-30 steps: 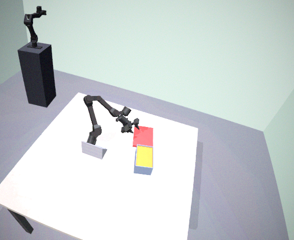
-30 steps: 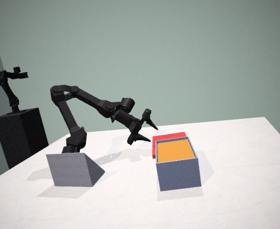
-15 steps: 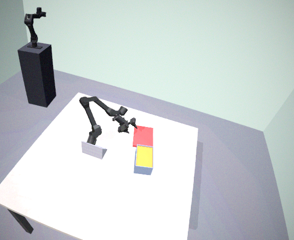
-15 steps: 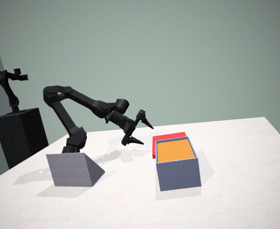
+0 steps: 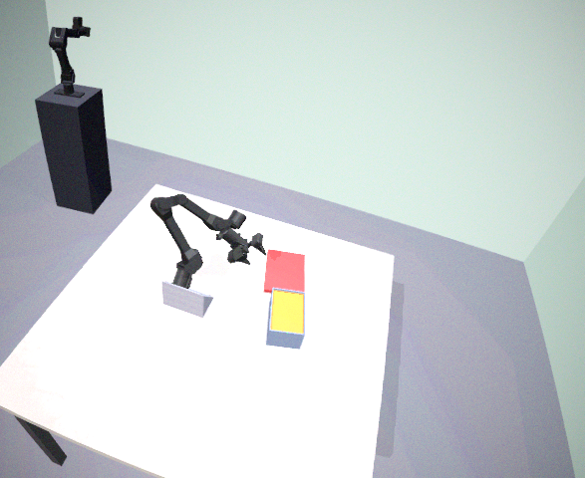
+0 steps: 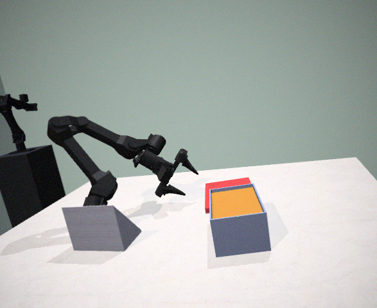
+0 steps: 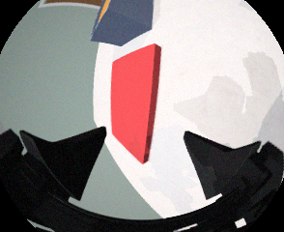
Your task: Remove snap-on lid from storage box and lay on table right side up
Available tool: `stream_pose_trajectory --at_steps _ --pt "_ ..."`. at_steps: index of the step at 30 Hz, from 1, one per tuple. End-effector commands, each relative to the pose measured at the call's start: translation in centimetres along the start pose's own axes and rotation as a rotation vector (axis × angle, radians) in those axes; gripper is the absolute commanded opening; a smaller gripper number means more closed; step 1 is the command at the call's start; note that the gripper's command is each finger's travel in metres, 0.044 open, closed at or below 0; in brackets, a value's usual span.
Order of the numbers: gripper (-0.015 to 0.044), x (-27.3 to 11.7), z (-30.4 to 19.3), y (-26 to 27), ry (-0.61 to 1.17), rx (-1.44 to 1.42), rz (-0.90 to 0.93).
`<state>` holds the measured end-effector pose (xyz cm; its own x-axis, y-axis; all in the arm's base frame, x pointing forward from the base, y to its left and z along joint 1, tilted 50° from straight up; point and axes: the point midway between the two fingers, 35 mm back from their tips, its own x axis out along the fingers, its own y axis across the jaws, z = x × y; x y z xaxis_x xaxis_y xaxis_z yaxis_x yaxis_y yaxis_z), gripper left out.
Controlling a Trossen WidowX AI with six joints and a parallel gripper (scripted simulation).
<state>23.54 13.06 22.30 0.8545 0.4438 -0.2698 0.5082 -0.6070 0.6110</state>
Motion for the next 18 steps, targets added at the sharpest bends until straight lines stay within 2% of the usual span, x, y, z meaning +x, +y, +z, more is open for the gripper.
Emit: stream_pose_trajectory --at_steps 1,18 --pt "0.044 -0.7 0.0 -0.5 0.003 0.006 0.005" --pt "0.044 -3.0 0.0 1.5 0.001 0.004 0.004"
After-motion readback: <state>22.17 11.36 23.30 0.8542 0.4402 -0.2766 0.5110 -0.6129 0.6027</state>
